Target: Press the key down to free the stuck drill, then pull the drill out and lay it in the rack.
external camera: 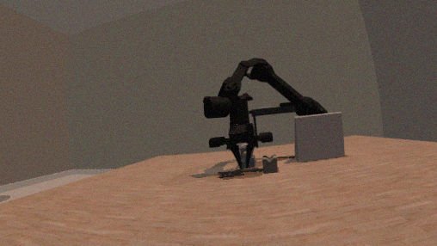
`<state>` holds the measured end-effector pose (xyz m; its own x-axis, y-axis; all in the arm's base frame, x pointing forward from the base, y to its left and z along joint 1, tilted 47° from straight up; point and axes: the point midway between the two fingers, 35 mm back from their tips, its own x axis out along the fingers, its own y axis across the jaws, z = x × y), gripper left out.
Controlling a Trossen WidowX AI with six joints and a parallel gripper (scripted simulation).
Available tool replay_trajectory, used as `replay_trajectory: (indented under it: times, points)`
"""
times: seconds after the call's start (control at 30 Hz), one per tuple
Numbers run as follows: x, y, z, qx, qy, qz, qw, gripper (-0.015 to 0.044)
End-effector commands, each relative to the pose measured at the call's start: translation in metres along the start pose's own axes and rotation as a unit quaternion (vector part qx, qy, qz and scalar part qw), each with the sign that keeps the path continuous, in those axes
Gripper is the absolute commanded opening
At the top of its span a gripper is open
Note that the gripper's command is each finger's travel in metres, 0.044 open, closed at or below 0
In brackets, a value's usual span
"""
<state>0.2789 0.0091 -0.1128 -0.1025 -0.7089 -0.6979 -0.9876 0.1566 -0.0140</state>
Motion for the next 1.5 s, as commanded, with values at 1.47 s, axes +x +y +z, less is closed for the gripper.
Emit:
replay_trajectory:
  times: [1.47]
  points:
    - [-0.003, 0.001, 0.024, -0.004, 0.001, 0.0, 1.0, 0.0]
